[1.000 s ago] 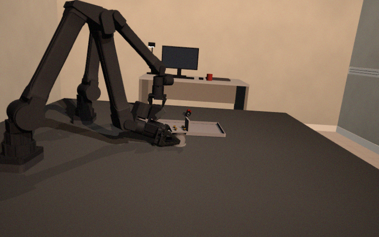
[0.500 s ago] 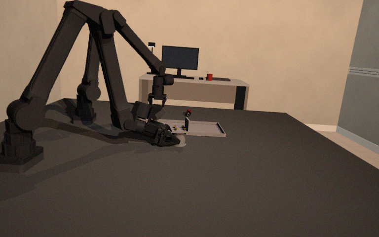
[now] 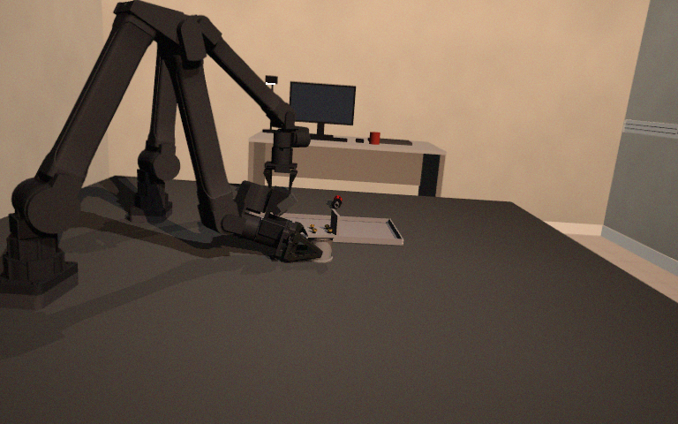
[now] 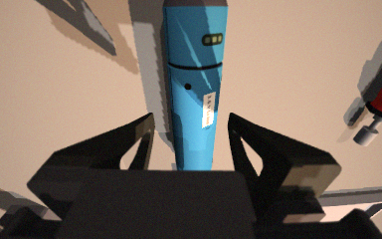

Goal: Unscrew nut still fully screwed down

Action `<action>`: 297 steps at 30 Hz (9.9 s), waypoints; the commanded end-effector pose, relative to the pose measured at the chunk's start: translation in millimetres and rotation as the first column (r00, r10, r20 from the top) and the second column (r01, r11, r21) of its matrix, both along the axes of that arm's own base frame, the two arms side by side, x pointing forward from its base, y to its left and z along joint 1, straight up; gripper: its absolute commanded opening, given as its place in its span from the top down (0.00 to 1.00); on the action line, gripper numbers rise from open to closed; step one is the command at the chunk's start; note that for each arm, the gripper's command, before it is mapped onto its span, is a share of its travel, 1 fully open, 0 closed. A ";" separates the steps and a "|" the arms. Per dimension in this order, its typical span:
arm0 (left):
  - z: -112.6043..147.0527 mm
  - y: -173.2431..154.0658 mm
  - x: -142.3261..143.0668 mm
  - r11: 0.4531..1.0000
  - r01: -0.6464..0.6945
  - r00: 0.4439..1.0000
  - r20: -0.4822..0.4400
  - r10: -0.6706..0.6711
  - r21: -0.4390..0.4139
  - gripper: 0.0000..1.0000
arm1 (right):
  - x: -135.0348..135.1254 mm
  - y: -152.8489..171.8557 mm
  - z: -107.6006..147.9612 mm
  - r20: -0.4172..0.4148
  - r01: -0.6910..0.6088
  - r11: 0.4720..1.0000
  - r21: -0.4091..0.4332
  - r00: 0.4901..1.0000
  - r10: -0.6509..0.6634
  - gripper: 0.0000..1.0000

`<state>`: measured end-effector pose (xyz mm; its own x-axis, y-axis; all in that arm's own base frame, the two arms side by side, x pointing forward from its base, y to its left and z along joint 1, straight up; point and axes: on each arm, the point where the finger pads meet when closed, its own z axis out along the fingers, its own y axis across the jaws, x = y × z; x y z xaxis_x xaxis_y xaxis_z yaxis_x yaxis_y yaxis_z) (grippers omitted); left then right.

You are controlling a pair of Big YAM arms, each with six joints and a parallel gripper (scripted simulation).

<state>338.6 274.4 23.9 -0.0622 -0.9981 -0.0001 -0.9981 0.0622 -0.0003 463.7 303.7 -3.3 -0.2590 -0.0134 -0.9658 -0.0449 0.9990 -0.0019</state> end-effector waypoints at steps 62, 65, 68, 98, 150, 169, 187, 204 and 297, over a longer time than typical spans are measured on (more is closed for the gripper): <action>50.5 8.7 11.5 1.000 0.001 1.000 0.026 -0.002 0.021 0.35 | 5.6 4.3 8.5 0.018 0.000 1.000 0.019 1.000 -0.001 0.23; 50.5 8.7 11.5 1.000 0.001 1.000 0.026 -0.002 0.021 0.35 | 5.6 4.3 8.5 0.018 0.000 1.000 0.019 1.000 -0.001 0.23; 50.5 8.7 11.5 1.000 0.001 1.000 0.026 -0.002 0.021 0.35 | 5.6 4.3 8.5 0.018 0.000 1.000 0.019 1.000 -0.001 0.23; 50.5 8.7 11.5 1.000 0.001 1.000 0.026 -0.002 0.021 0.35 | 5.6 4.3 8.5 0.018 0.000 1.000 0.019 1.000 -0.001 0.14; 50.5 8.7 11.5 1.000 0.001 1.000 0.026 -0.002 0.021 0.35 | -55.2 1.7 24.0 0.009 -0.005 1.000 0.022 1.000 0.005 0.14; 50.5 8.7 11.5 1.000 0.001 1.000 0.026 -0.002 0.021 0.35 | -53.1 1.7 22.7 0.015 0.000 1.000 0.019 1.000 -0.001 0.14; 50.5 8.7 11.5 1.000 0.001 1.000 0.026 -0.002 0.021 0.35 | -55.6 -1.5 55.9 0.010 0.003 1.000 0.018 1.000 -0.003 0.14; 50.5 8.7 11.5 1.000 0.001 1.000 0.026 -0.002 0.021 0.35 | -52.0 3.0 91.3 0.020 0.002 1.000 0.030 1.000 -0.003 0.14; 50.5 8.7 11.5 1.000 0.001 1.000 0.026 -0.002 0.021 0.35 | -42.0 -5.6 236.6 -0.048 0.033 0.996 0.084 0.998 -0.029 0.14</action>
